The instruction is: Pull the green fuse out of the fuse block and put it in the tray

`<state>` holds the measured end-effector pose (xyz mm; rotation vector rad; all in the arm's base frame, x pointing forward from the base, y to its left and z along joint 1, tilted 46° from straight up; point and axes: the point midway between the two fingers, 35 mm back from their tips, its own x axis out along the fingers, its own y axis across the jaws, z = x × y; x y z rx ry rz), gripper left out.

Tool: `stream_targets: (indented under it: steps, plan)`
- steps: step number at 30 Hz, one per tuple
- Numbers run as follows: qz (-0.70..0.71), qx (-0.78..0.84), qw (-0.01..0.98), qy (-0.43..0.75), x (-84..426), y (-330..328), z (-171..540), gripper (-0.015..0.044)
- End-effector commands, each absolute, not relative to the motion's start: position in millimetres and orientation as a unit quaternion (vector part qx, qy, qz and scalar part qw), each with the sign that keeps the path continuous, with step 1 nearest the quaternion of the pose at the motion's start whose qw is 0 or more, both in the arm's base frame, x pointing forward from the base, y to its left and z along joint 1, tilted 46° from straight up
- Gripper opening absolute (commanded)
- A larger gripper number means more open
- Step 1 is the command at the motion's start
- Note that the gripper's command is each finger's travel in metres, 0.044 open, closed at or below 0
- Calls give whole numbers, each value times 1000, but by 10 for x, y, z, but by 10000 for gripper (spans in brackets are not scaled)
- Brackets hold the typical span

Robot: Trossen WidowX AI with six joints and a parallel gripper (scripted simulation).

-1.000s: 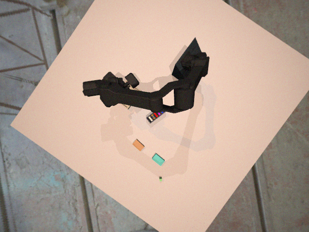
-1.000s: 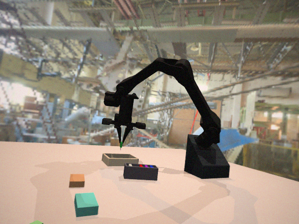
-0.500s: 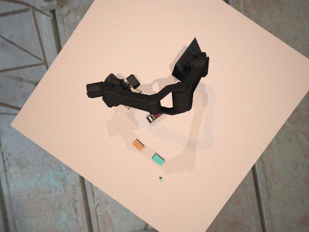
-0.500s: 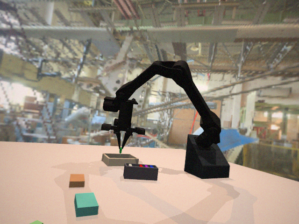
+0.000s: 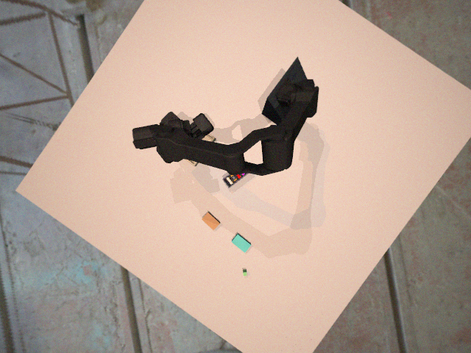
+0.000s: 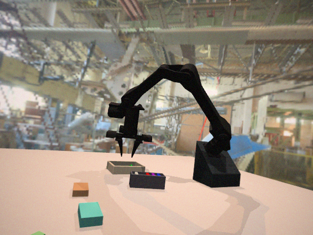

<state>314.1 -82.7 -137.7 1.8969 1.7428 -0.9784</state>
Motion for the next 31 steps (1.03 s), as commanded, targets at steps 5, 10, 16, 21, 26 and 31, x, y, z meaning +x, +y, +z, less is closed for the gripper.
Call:
stream_targets:
  steps: [5, 10, 16, 21, 26, 31]
  plan:
    - [-349, 676, 189, 621, 3138, -1071, -1131, 330]
    - [-350, 676, 188, 621, 3136, -1091, -1109, 330]
    - [-350, 676, 188, 621, 3136, -1091, -1109, 330]
    - [-350, 678, 186, 619, 3135, -1086, -1119, 330]
    - [-350, 678, 186, 619, 3135, -1086, -1119, 330]
    - [-350, 678, 186, 619, 3135, -1086, -1119, 330]
